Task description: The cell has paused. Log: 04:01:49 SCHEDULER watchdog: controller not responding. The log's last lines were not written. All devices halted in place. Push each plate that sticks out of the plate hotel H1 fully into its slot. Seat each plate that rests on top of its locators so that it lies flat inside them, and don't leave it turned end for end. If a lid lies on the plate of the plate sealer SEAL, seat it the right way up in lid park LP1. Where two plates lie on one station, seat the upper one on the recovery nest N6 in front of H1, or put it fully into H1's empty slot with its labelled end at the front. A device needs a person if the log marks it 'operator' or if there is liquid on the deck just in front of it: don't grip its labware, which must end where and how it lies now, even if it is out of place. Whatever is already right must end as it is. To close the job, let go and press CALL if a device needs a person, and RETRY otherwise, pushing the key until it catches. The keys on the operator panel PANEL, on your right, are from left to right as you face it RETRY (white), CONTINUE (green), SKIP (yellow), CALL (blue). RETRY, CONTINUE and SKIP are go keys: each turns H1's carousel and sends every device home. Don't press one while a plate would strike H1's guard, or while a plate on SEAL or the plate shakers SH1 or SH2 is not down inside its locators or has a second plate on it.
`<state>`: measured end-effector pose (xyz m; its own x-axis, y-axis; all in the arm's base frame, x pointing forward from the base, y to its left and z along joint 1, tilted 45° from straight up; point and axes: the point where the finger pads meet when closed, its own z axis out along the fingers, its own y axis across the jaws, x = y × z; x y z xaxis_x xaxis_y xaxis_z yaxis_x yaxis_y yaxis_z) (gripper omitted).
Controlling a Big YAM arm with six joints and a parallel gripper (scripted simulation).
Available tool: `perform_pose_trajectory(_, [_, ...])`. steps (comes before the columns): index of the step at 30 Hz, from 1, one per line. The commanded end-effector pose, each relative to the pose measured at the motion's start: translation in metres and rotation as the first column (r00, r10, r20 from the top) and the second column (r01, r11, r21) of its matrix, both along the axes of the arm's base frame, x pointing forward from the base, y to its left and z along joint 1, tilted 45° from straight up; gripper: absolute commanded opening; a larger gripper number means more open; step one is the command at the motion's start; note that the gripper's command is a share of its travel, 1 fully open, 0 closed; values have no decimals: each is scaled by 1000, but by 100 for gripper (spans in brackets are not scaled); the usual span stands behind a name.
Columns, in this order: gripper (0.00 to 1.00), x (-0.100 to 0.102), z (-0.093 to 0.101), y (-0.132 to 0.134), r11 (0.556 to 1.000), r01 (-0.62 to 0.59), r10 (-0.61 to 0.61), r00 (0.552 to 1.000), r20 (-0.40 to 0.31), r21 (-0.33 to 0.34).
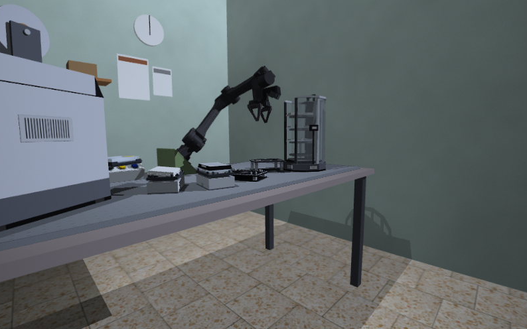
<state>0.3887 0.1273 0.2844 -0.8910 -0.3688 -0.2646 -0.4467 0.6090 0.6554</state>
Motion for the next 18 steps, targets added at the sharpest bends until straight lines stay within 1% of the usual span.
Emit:
perform_pose_trajectory(1, [100,12,9,11,974,-224,225,973,59,-13])
perform_pose_trajectory(4, [100,19,2,5,975,-220,221,974,59,-14])
perform_pose_trajectory(5, [100,25,0,-7,980,-197,197,979,59,-14])
perform_pose_trajectory(7, [100,30,-4,-13,982,-189,190,980,59,-13])
perform_pose_trajectory(9, [100,33,-8,-17,990,-142,143,990,13,-17])
perform_pose_trajectory(10, [100,35,-11,-19,994,-104,103,994,-25,-22])
perform_pose_trajectory(12, [100,38,-15,-23,998,-57,55,996,-71,-31])
perform_pose_trajectory(14, [100,38,-15,-23,998,-57,55,996,-71,-31])
perform_pose_trajectory(18, [100,43,-25,-31,998,36,-44,986,-160,-53])
